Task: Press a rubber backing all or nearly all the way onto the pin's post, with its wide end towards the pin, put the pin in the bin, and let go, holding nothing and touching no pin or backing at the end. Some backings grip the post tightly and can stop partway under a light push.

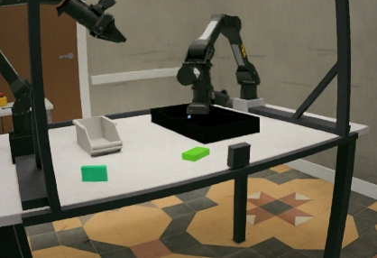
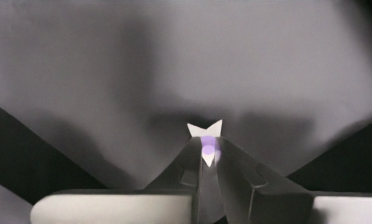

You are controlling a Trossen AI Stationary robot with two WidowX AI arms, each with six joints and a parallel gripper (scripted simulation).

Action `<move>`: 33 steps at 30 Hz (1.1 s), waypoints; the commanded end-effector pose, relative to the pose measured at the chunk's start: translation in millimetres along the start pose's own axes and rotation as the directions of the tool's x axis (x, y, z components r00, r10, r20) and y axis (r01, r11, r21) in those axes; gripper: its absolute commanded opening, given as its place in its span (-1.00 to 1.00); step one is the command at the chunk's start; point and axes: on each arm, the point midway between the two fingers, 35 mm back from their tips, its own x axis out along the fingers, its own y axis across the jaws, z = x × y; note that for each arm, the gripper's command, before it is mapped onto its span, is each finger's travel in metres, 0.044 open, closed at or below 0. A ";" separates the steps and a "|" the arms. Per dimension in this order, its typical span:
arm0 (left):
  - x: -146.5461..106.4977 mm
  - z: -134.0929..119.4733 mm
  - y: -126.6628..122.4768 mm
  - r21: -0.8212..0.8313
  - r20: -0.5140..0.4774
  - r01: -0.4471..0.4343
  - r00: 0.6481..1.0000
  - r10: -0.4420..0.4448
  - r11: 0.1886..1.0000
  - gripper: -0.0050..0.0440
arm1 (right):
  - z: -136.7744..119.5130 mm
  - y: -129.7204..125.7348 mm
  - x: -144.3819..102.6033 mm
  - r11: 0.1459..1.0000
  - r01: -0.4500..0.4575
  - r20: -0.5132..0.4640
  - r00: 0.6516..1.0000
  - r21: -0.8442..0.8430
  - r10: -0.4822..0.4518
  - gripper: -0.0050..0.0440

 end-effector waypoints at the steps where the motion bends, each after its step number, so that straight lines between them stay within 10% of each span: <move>1: -5.8 6.9 0.3 0.003 0.024 -0.002 1.000 0.002 1.000 1.00 | 2.4 1.0 10.9 1.000 -0.020 0.006 1.000 -0.003 0.020 -1.00; 33: -5.8 6.9 0.3 0.003 0.024 -0.002 1.000 0.002 1.000 1.00 | -0.9 -6.1 -0.6 0.999 -0.037 0.015 0.999 -0.003 0.037 -1.00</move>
